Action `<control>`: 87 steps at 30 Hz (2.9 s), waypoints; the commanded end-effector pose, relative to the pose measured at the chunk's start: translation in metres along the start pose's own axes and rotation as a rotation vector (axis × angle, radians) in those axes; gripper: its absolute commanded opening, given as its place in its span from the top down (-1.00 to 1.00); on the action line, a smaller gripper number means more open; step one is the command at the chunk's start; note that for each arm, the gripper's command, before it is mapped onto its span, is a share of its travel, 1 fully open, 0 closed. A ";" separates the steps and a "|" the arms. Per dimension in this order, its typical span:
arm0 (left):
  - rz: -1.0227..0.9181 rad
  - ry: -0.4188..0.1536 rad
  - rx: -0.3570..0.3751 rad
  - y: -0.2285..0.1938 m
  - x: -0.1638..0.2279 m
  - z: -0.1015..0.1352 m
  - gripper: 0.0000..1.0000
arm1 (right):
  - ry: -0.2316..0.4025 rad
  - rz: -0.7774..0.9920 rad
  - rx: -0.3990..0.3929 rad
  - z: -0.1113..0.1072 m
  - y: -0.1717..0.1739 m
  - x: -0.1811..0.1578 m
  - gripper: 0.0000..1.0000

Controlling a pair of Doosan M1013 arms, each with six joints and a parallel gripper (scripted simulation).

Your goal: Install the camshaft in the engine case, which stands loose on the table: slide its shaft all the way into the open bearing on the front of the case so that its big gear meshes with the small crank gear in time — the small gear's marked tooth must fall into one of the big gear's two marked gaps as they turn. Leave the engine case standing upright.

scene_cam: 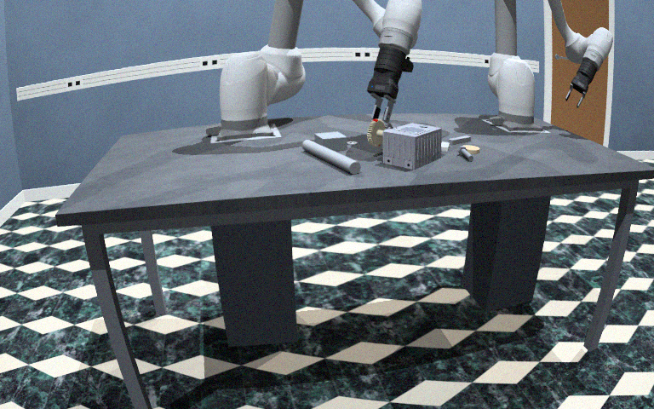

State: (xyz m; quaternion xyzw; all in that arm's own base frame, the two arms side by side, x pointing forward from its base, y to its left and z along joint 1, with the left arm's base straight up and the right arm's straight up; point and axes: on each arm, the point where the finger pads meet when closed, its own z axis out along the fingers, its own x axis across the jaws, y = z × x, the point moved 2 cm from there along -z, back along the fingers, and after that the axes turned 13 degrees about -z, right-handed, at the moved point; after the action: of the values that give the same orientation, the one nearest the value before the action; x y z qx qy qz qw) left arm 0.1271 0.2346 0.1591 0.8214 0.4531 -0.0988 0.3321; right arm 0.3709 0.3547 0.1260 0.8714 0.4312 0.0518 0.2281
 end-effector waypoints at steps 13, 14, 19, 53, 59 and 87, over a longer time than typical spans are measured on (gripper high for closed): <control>0.000 0.001 0.001 0.000 0.000 0.000 -1.00 | 0.001 0.001 0.000 -0.030 0.000 0.000 -0.27; 0.000 0.001 0.001 0.000 0.000 0.000 -1.00 | 0.001 0.001 0.000 -0.030 0.000 0.000 -0.27; 0.000 0.001 0.001 0.000 0.000 0.000 -1.00 | 0.001 0.001 0.000 -0.032 0.000 0.000 -0.27; 0.000 0.001 0.001 0.000 0.000 0.000 -1.00 | 0.001 0.001 0.000 -0.081 0.024 -0.006 -0.27; 0.000 0.001 0.001 0.000 0.000 0.000 -1.00 | 0.001 0.001 0.000 -0.085 0.027 -0.006 -0.27; 0.000 0.001 0.001 0.000 0.000 0.000 -1.00 | 0.001 0.001 0.000 -0.086 0.027 -0.006 -0.27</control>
State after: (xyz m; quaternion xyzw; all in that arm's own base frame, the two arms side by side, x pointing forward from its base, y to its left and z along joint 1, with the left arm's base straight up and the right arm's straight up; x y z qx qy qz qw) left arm 0.1271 0.2346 0.1591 0.8214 0.4531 -0.0988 0.3321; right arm 0.3620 0.3659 0.2141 0.8714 0.4312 0.0519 0.2280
